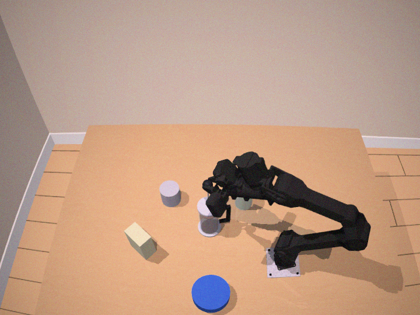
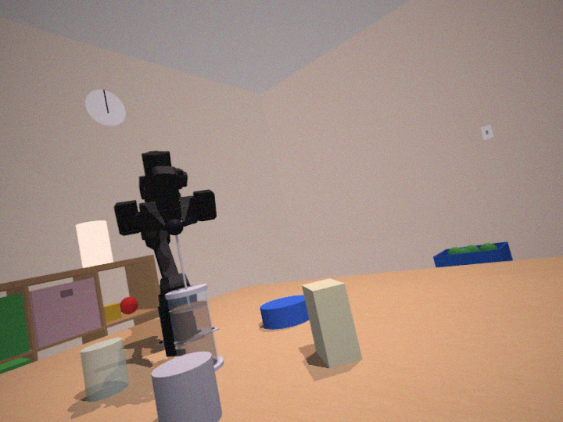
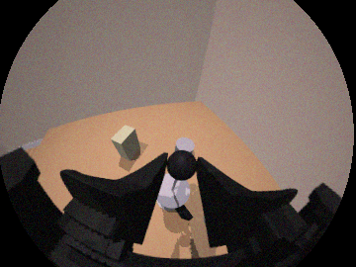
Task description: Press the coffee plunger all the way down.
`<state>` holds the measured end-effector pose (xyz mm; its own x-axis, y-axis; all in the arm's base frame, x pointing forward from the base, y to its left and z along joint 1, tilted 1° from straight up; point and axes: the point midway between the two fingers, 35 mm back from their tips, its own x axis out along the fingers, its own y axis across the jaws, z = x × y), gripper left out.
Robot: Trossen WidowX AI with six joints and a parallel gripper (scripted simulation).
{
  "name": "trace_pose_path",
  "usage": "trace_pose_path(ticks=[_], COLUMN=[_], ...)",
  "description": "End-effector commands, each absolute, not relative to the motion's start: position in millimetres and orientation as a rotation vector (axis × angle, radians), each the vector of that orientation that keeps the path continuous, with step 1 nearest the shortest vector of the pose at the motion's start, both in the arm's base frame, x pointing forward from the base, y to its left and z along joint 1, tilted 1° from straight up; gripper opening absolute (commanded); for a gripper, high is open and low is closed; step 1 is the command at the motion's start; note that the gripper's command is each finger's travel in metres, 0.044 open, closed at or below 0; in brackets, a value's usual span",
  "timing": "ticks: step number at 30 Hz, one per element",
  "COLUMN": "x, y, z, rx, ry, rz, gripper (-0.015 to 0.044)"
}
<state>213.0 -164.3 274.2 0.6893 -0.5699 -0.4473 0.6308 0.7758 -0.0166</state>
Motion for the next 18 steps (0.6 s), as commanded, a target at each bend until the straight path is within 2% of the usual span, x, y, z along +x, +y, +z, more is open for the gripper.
trace_pose_path(ticks=[1, 18], x=[213.9, 215.3], y=[-165.0, -167.0], z=[255.3, 228.2], rx=[0.15, 0.15], ry=[0.492, 0.492], rz=[-0.67, -0.67], gripper=[0.0122, 0.0122])
